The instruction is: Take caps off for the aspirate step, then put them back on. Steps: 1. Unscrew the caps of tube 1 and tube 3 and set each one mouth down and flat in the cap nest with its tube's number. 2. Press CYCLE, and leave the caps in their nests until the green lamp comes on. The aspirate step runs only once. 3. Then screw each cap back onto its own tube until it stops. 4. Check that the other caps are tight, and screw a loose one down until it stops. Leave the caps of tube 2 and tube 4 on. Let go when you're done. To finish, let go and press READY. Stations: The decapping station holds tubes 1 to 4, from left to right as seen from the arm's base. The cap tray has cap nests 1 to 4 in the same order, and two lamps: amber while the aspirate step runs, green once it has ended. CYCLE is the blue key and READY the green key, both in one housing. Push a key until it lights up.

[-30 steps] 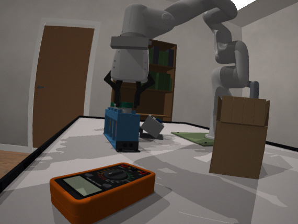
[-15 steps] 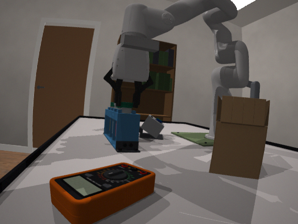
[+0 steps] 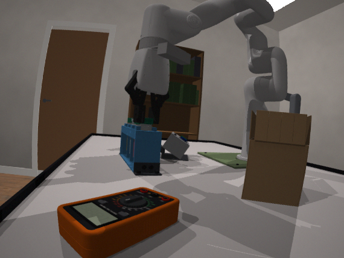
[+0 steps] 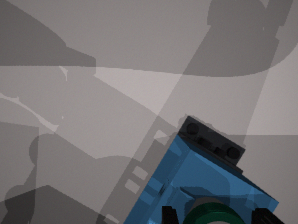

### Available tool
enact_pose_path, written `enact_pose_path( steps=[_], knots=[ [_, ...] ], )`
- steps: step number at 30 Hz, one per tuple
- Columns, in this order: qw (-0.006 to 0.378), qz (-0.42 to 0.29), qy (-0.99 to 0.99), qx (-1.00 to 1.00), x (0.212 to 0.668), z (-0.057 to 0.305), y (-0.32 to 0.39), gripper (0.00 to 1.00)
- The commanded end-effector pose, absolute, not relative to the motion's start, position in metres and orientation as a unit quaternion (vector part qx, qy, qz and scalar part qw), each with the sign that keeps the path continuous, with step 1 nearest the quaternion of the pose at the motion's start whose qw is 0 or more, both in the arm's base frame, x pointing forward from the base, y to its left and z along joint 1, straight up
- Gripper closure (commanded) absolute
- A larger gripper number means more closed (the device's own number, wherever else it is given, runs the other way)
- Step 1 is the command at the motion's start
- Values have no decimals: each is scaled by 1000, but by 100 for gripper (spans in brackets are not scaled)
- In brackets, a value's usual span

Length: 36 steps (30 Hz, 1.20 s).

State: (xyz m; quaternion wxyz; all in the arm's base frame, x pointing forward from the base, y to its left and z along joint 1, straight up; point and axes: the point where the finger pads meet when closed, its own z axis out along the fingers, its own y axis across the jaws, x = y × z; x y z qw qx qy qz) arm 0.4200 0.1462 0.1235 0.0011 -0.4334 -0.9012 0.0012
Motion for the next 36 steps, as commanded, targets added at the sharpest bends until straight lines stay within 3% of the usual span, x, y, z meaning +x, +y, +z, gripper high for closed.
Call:
enact_pose_path(
  steps=[1,10,11,25,36],
  knots=[
    [0,-1,-947,-321,421,125,147,54],
    [0,-1,-950,-312,421,125,147,54],
    [0,-1,-950,-312,421,125,147,100],
    [0,-1,-950,-312,421,125,147,100],
    [1,-1,-836,-549,421,125,147,100]
  ],
)
